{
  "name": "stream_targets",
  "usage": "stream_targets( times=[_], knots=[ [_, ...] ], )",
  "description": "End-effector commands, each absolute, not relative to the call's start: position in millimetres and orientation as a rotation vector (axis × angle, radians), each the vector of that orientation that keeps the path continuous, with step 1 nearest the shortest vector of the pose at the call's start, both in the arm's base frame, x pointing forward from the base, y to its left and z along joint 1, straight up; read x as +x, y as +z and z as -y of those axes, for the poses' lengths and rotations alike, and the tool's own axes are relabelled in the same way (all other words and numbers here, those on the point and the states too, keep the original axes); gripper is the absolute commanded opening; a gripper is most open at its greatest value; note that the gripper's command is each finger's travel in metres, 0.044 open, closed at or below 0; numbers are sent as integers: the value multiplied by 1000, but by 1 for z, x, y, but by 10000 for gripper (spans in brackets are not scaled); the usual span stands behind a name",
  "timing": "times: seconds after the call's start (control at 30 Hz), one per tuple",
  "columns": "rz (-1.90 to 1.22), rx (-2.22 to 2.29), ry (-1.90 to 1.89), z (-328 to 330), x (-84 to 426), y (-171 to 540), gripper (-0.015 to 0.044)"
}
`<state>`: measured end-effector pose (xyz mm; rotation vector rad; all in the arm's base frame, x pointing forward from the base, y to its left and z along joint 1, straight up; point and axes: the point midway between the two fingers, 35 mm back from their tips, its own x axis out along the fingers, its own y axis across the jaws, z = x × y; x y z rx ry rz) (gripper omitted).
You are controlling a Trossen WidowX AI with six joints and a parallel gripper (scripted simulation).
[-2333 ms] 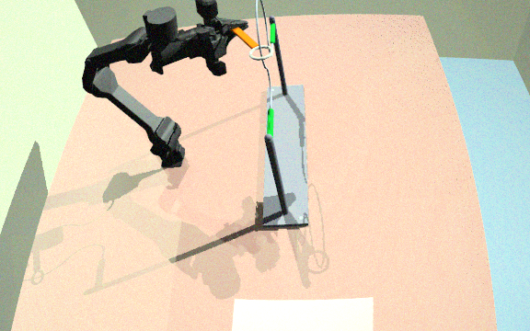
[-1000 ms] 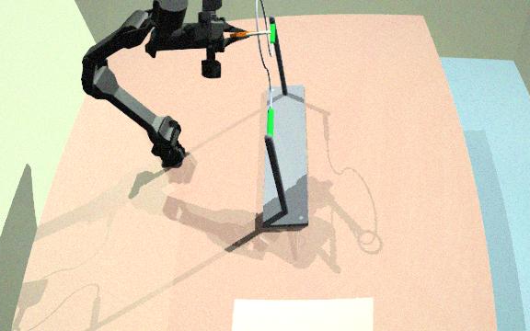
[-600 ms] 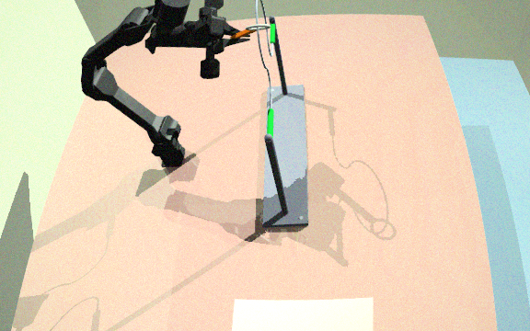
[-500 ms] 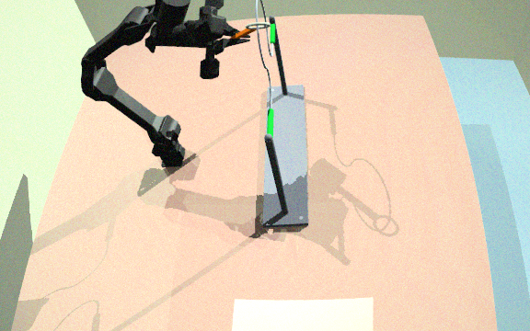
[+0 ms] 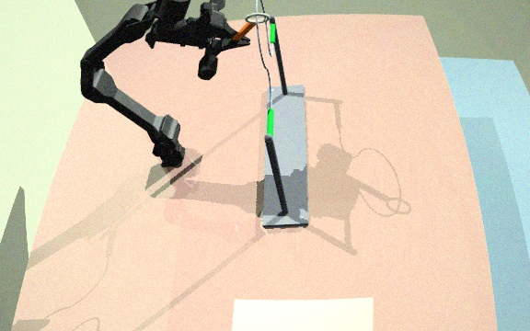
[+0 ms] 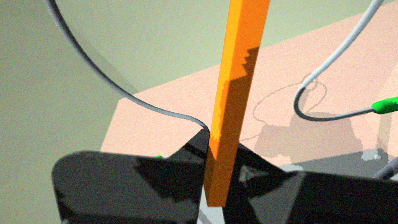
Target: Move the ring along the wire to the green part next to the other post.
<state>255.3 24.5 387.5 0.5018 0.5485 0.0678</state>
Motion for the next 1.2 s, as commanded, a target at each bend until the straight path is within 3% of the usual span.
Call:
stream_targets(
  times=[0.0, 1.17],
  knots=[
    [-543, 453, 55, -23, 255, 388, -150],
    [-516, 22, -70, -9, 256, 383, -150]
  ],
)
